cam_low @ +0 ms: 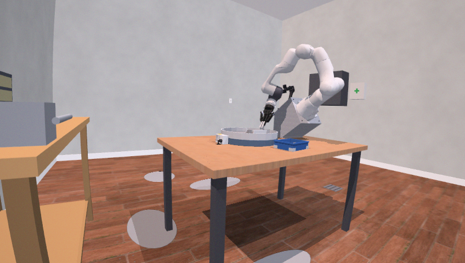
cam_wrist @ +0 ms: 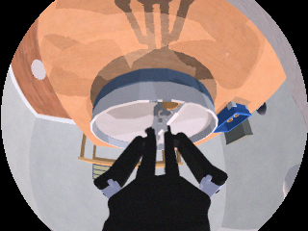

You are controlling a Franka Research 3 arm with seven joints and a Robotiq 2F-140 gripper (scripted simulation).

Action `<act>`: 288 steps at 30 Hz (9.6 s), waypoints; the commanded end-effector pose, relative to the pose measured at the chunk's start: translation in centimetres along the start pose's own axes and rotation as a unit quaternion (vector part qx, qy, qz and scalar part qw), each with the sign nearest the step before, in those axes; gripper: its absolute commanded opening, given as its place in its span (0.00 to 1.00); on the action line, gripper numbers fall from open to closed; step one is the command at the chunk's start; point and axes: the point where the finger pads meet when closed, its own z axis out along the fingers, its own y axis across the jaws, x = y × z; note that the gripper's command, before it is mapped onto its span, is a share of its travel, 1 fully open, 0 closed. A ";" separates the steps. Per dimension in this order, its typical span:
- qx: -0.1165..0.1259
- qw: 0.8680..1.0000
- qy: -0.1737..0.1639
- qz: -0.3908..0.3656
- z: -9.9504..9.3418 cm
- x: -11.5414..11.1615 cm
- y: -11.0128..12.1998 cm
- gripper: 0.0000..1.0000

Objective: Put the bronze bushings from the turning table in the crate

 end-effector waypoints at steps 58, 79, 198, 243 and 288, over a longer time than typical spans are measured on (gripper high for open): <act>0.001 1.000 0.000 -0.002 0.1 0.0 -0.1 0.06; 0.001 1.000 0.000 -0.002 0.1 -0.1 -0.2 0.06; 0.001 1.000 0.000 -0.002 0.9 0.6 -0.2 0.00; 0.001 1.000 0.000 -0.002 -3.9 -3.4 -0.1 0.00; 0.001 1.000 0.000 -0.002 5.8 -15.0 -4.3 0.00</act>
